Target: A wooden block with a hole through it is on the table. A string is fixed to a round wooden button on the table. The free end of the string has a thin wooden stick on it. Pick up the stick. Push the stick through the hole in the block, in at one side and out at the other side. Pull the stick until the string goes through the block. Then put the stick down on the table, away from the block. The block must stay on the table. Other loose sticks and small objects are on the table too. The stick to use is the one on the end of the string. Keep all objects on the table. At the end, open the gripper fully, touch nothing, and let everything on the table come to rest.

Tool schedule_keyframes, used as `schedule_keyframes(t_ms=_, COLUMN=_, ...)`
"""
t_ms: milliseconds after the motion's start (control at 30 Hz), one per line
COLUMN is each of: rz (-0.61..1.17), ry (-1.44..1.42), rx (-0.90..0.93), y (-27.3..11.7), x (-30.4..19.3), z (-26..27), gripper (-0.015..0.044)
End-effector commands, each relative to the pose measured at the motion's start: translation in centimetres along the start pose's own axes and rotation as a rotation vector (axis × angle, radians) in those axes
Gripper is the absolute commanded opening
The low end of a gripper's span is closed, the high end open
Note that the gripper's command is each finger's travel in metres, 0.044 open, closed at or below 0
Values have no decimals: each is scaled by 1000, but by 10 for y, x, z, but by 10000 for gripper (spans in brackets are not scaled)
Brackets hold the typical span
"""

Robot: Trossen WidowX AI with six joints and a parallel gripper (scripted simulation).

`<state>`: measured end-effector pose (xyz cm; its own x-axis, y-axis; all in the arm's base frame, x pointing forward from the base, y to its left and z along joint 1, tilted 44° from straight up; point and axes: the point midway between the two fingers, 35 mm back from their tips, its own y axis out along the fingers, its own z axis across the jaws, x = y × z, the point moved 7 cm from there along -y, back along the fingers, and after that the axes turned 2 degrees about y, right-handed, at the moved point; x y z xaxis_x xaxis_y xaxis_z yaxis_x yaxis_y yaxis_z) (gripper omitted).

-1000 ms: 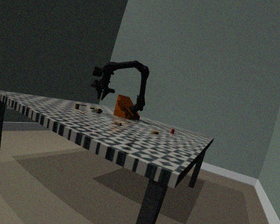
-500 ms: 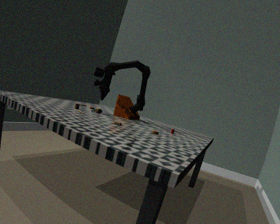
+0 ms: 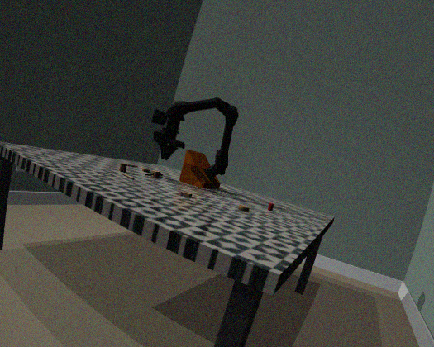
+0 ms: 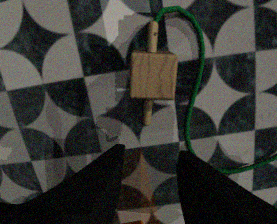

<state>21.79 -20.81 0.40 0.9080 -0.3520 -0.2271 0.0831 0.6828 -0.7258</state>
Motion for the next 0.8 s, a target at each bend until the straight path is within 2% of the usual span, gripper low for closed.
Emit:
schedule_keyframes(t_ms=0, rz=8, ry=-60, rx=-4, y=1, x=-3, z=0, gripper=123)
schedule_keyframes(t_ms=767, rz=7, ry=-61, rx=-5, y=30, x=0, z=-1, gripper=123)
